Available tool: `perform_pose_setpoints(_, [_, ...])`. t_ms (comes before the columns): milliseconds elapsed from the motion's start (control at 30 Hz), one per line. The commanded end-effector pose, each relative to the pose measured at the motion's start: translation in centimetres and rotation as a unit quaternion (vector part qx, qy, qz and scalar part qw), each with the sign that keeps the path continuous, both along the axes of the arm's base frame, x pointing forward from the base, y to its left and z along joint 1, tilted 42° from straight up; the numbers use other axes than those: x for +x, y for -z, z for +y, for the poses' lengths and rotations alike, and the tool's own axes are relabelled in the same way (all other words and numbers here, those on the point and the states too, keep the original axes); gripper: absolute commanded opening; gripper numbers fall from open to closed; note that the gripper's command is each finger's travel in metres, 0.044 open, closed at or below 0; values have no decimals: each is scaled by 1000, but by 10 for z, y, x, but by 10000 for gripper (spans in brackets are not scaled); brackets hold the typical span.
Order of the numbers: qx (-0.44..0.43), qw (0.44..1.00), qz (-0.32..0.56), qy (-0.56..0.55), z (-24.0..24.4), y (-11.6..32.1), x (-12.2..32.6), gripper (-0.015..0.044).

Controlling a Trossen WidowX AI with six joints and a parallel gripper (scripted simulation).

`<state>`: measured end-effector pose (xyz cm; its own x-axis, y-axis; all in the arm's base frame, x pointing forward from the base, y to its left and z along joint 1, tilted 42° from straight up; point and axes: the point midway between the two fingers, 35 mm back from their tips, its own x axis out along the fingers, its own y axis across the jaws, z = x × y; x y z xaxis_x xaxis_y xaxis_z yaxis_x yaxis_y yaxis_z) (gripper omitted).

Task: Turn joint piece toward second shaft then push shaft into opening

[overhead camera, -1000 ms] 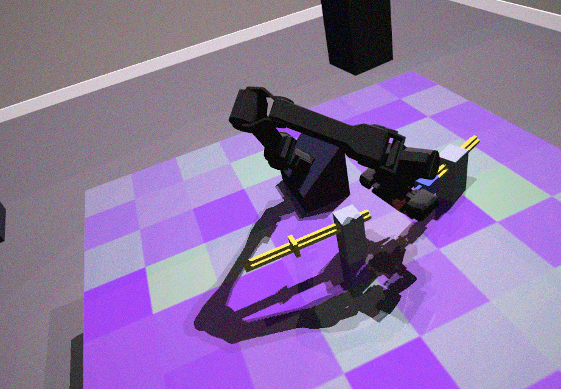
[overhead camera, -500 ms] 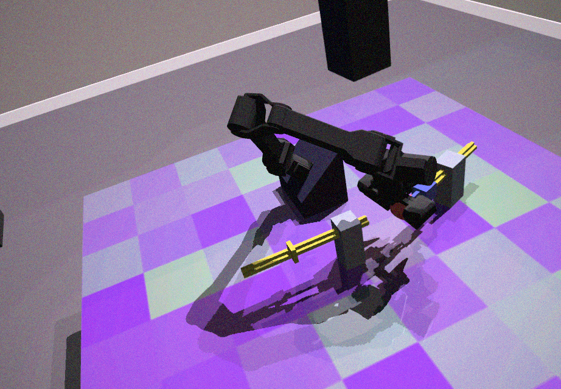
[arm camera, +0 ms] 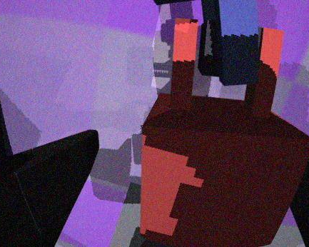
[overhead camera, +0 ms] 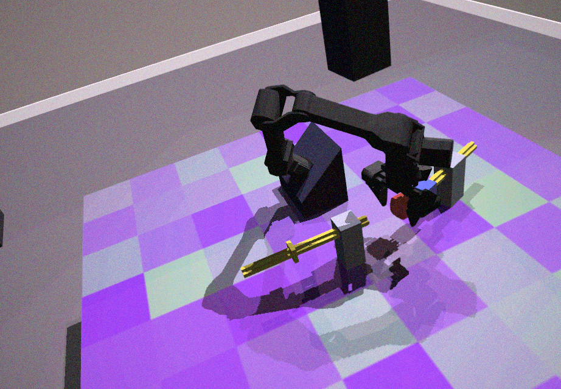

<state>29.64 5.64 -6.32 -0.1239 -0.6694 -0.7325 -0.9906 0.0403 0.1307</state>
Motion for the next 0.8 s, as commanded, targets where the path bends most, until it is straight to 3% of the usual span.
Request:
perform_pose_setpoints(0, [-64, 998, -8, -15, 9, -8, 4, 440])
perform_pose_setpoints(433, [-84, 996, -12, -21, 11, -10, 4, 440])
perform_pose_setpoints(767, [-74, 985, -130, 89, 32, -32, 12, 440])
